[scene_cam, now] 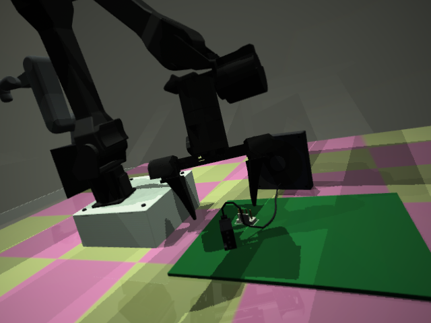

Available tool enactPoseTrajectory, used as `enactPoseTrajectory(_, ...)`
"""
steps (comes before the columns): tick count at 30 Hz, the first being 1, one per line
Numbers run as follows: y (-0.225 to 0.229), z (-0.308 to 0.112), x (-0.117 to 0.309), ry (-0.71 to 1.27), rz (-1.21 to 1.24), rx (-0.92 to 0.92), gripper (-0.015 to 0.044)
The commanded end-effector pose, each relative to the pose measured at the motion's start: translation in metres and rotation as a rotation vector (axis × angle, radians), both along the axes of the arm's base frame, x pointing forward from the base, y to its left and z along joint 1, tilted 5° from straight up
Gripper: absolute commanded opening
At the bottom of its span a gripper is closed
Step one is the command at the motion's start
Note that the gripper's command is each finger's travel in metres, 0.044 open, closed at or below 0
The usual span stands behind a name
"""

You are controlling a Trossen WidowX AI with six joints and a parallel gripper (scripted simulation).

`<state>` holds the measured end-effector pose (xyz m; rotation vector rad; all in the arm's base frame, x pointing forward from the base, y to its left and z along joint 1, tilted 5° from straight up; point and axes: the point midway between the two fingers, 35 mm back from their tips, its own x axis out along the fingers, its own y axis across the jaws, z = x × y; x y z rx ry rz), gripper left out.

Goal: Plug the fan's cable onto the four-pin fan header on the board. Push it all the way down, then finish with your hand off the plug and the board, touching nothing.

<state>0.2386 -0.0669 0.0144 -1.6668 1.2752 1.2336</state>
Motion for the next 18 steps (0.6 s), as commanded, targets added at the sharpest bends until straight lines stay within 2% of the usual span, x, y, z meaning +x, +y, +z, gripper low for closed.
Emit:
enactPoseTrajectory(1, -0.001, -0.007, -0.002, 0.008, 0.005, -0.004, 0.0440)
enactPoseTrajectory(17, -0.002, -0.027, -0.003, 0.009, 0.005, -0.004, 0.0440)
enactPoseTrajectory(18, -0.002, -0.025, -0.002, 0.003, 0.000, -0.001, 0.0414)
